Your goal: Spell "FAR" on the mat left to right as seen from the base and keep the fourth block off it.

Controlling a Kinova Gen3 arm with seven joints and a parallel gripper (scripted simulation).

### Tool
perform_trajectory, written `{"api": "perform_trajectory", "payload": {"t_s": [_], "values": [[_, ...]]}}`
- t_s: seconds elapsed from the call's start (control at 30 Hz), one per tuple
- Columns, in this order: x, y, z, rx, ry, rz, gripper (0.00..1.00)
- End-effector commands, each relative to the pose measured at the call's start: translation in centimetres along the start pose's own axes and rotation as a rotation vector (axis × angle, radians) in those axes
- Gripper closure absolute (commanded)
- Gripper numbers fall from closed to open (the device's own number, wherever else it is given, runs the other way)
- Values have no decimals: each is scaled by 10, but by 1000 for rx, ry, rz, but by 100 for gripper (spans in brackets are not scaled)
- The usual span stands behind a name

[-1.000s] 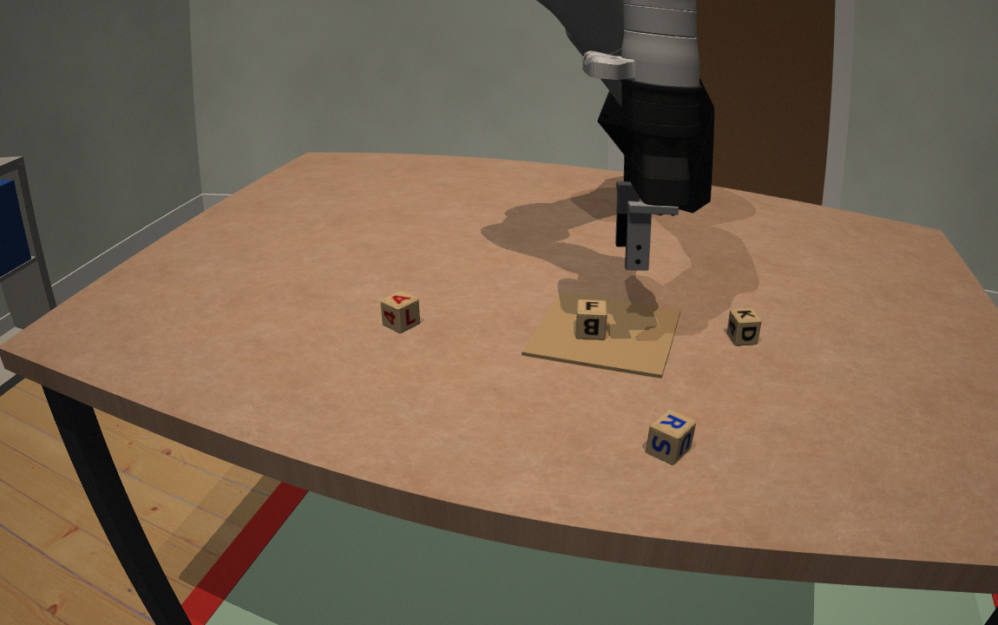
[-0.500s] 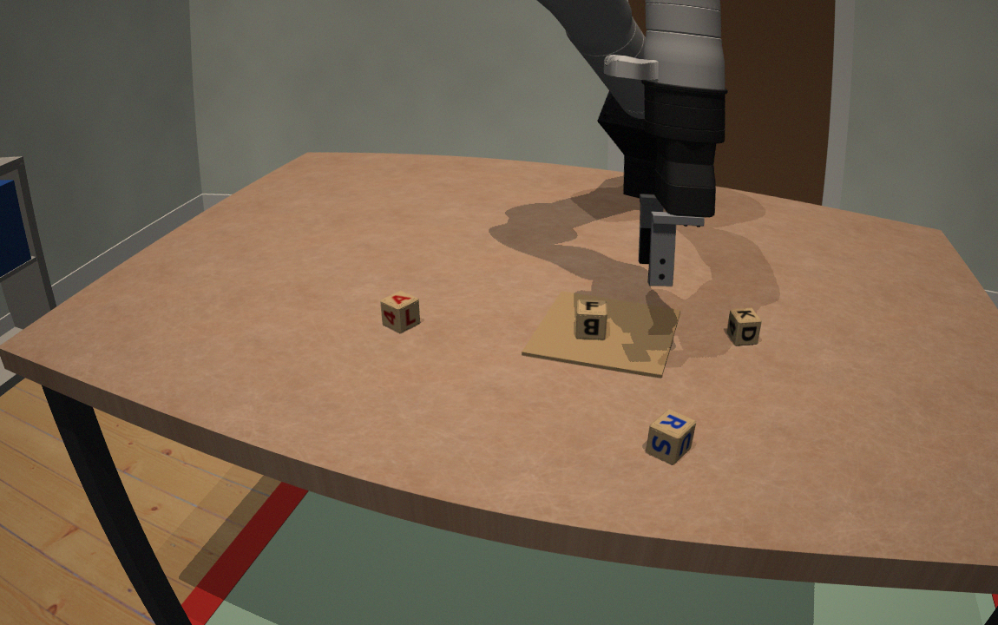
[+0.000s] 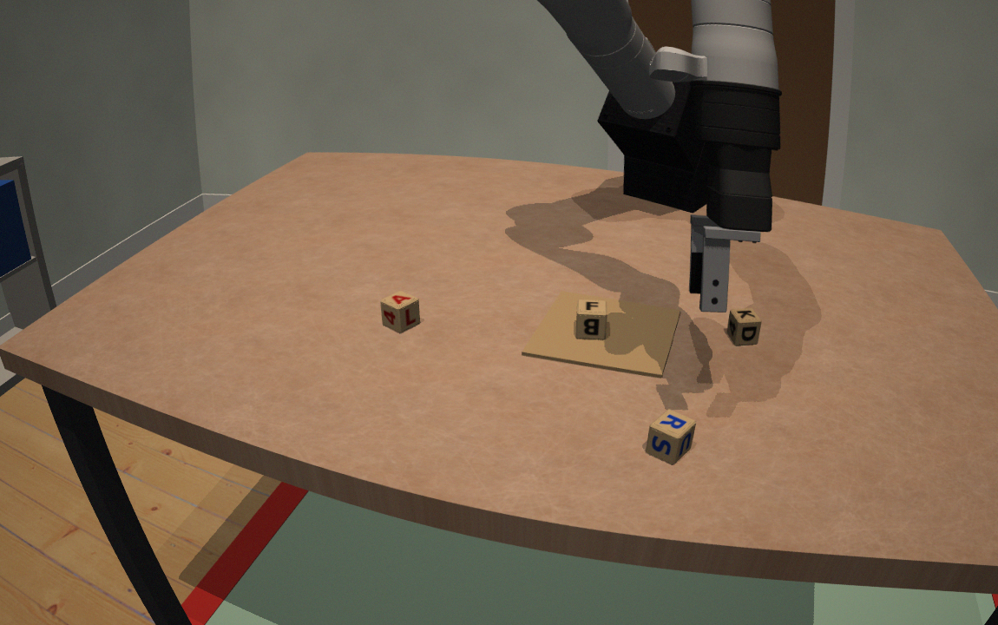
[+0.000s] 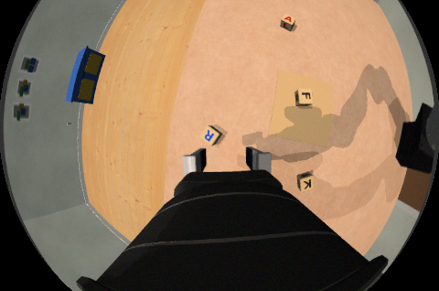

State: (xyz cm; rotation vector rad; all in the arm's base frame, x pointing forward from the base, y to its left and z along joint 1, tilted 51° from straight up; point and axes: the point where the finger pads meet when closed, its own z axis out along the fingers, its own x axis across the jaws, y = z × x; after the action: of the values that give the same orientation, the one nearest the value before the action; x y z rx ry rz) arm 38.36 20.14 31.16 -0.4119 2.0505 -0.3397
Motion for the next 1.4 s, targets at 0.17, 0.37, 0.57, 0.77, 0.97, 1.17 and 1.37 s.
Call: {"api": "perform_trajectory", "payload": {"t_s": [0.17, 0.37, 0.57, 0.77, 0.97, 1.17, 1.37], "values": [[-54, 20, -3, 0, -84, 42, 0], [-115, 46, -12, -14, -180, 105, 0], [-183, 74, -29, -36, -288, 183, 0], [-231, 94, -45, -58, -365, 245, 0], [-304, 122, -77, -101, -486, 356, 0], [-376, 147, -120, -159, -608, 489, 0], [-421, 159, -153, -206, -690, 592, 0]]}}
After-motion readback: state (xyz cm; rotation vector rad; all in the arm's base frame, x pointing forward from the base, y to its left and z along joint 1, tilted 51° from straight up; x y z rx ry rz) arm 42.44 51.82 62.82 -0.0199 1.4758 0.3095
